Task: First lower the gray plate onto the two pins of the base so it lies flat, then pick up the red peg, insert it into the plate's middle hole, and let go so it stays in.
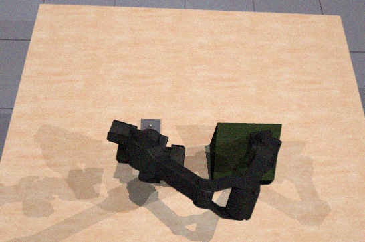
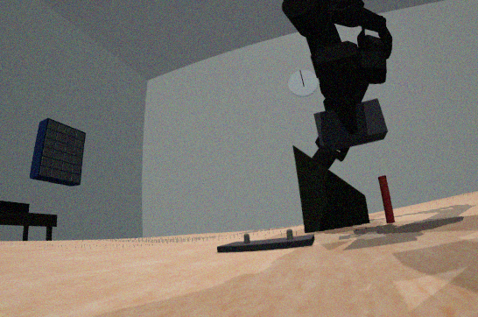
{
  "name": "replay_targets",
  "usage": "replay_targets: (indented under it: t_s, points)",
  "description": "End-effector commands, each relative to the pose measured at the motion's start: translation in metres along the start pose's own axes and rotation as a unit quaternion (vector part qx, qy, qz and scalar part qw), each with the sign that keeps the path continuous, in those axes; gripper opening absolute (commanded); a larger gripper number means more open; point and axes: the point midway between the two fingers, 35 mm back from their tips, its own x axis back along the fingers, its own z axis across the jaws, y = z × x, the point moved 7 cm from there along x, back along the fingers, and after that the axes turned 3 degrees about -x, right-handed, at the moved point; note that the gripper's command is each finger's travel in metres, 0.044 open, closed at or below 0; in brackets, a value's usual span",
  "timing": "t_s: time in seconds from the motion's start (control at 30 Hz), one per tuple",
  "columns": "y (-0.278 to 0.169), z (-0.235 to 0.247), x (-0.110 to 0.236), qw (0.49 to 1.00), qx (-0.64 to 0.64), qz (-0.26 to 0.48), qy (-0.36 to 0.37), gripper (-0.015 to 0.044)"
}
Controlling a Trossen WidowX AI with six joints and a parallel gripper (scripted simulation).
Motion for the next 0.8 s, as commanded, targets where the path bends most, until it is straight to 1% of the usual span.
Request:
replay_targets:
  t_s: [0.0,0.77]
  points:
    - [-0.012,-0.007,-0.004,1.0,0.006,0.002,-0.003,0.0]
    - [-0.076,-0.028,-0.037,1.0,0.025,0.004,-0.003,0.0]
